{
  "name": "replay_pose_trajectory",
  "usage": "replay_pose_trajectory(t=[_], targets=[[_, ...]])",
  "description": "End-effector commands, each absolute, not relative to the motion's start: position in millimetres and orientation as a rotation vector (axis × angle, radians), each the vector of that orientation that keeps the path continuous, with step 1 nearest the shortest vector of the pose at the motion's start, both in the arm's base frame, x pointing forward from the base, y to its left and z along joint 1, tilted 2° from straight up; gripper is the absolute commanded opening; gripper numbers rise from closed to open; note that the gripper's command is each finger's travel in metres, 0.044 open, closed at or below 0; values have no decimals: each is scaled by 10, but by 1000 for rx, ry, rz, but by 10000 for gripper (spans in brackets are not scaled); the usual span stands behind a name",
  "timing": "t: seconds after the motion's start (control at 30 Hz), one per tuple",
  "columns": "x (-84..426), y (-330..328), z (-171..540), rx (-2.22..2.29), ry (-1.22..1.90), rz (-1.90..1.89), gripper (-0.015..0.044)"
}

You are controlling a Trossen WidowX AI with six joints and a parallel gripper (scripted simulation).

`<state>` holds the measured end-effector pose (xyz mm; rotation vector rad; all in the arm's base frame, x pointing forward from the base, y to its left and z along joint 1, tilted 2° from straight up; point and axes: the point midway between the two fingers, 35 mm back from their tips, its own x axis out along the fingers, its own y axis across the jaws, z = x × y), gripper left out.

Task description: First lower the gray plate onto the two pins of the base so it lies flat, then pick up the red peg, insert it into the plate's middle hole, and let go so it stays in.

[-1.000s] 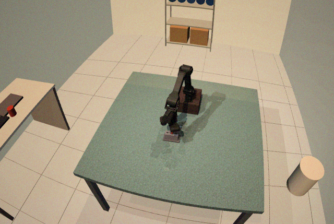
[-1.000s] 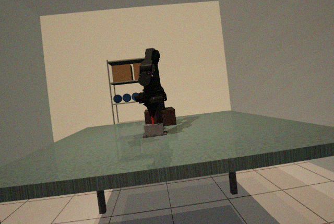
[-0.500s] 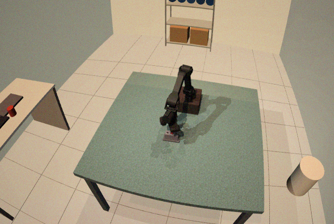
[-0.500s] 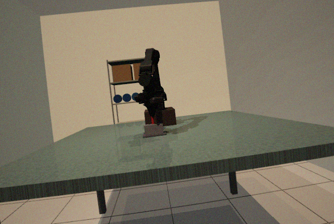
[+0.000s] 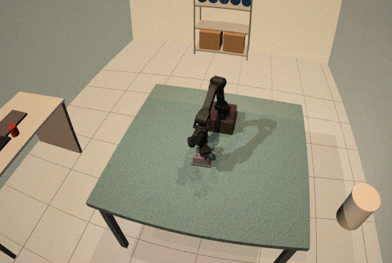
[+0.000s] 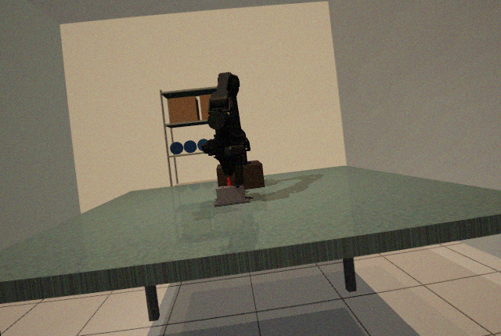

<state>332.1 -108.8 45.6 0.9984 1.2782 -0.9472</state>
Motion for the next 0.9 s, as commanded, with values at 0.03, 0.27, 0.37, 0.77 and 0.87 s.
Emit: replay_pose_trajectory(t=[0.03,0.27,0.37,0.77,0.87], targets=[[3318,-1089,474,998,1278,-945,150],[3307,-1089,519,999,1278,-943,150],[3303,-1090,536,999,1278,-943,150],[3285,-1094,604,998,1278,-943,150],[3281,-1095,621,998,1278,-943,150]])
